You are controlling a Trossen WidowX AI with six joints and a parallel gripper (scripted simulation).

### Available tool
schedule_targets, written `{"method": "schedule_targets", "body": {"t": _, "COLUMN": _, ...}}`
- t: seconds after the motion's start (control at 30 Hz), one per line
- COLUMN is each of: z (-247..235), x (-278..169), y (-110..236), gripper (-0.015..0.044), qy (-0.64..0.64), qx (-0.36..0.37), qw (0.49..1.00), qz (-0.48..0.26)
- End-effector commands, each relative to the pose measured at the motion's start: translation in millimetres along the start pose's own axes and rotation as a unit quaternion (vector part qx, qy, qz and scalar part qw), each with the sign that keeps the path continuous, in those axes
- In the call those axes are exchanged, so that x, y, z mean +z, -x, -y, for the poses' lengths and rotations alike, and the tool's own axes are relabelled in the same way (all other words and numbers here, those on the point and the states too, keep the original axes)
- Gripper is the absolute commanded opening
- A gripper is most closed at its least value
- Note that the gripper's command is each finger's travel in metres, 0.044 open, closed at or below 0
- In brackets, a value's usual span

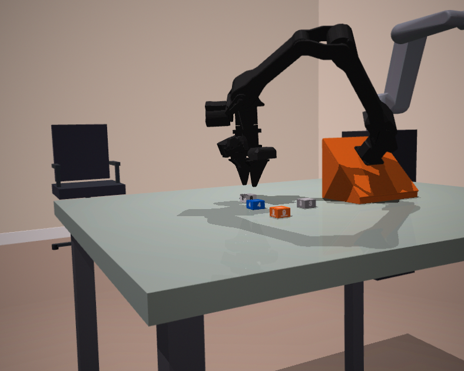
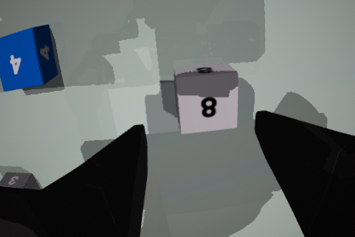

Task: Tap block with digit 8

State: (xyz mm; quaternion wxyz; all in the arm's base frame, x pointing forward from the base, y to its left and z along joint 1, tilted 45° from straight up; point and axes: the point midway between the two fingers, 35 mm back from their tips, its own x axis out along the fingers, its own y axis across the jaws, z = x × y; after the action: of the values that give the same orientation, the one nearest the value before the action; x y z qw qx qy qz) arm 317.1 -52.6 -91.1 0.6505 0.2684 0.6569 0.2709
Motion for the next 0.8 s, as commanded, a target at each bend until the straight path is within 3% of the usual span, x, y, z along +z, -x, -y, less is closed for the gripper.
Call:
{"method": "schedule_targets", "body": {"t": 0.0, "z": 2, "x": 1, "y": 1, "gripper": 0.0059, "qy": -0.004, "qx": -0.001, "qw": 1.0, "qz": 0.011}}
{"method": "schedule_targets", "body": {"t": 0.07, "z": 2, "x": 1, "y": 1, "gripper": 0.002, "qy": -0.004, "qx": -0.001, "qw": 1.0, "qz": 0.011}}
{"method": "schedule_targets", "body": {"t": 0.77, "z": 2, "x": 2, "y": -18, "gripper": 0.002, "qy": -0.004, "qx": -0.001, "qw": 1.0, "qz": 0.011}}
